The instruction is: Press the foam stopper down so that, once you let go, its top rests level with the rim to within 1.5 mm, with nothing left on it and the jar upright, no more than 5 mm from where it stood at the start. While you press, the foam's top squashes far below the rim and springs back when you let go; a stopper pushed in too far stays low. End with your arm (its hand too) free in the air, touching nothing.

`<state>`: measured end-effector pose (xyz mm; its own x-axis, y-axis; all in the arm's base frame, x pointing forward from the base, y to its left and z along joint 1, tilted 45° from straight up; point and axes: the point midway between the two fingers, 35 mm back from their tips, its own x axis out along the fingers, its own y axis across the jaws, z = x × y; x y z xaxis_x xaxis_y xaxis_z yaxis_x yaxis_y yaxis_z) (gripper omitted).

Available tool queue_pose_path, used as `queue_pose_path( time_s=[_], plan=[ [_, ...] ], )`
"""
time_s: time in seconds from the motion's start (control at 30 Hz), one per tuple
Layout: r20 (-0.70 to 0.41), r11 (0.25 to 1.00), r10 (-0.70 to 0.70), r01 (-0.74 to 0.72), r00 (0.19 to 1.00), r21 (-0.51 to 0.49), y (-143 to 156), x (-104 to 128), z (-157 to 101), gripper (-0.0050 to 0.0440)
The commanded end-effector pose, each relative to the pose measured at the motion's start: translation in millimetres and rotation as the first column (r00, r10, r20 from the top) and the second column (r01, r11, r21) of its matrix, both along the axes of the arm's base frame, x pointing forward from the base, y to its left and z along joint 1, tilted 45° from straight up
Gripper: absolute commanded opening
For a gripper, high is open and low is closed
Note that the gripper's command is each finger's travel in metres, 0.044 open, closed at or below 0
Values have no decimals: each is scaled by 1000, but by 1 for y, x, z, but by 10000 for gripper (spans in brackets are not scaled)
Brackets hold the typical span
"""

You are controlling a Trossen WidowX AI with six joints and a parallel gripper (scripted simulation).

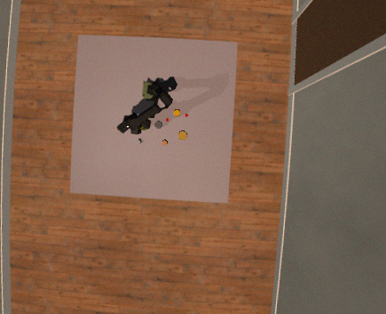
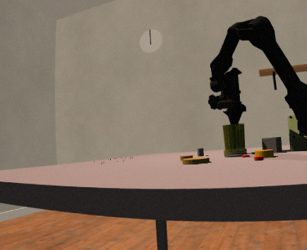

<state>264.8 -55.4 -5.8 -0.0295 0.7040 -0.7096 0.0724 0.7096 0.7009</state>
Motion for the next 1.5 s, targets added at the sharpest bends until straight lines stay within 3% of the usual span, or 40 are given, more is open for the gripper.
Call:
queue_pose_path(
  time_s=[0.0,0.77,1.13,1.47],
  plan=[
    [-21,1000,21,-21,1000,6,9,-5,-5,0],
    [-18,1000,19,-19,1000,4,4,-1,-2,0],
    [-19,1000,21,-21,1000,4,-64,8,63,0],
    [-13,1000,12,-12,1000,1,-63,8,64,0]
  ],
)
